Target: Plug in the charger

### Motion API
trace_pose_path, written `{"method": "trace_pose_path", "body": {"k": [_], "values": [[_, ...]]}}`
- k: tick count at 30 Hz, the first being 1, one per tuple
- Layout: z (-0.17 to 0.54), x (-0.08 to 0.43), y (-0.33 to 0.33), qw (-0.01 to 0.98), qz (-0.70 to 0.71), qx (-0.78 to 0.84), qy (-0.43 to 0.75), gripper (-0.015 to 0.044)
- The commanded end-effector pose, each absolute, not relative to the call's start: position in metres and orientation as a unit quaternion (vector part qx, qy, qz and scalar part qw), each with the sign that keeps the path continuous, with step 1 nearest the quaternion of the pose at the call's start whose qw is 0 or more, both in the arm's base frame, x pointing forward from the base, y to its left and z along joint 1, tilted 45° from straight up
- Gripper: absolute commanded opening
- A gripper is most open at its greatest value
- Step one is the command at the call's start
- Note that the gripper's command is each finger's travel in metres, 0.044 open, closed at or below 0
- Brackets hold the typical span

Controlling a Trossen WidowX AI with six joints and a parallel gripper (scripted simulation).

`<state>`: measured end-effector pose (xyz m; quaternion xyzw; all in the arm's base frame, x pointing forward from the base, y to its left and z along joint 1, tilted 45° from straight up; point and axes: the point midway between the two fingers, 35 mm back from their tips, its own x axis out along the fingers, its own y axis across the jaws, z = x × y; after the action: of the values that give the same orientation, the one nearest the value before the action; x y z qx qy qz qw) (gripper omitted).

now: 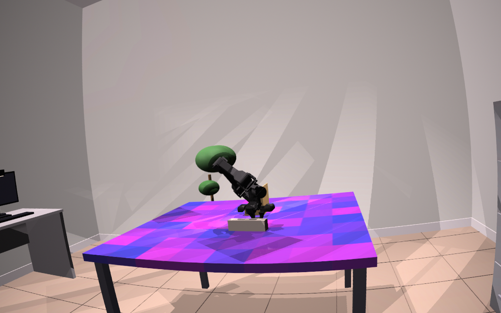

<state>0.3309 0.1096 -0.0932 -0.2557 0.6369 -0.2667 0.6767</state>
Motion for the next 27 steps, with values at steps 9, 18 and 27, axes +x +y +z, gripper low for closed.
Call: {"method": "trace_pose_path", "body": {"k": [9, 18, 27], "values": [[-0.0918, 0.3357, 0.1099, 0.677, -0.266, -0.258, 0.636, 0.0], [-0.0913, 0.3381, 0.1102, 0.677, -0.266, -0.258, 0.636, 0.0], [-0.0913, 0.3404, 0.1101, 0.677, -0.266, -0.258, 0.636, 0.0]]}}
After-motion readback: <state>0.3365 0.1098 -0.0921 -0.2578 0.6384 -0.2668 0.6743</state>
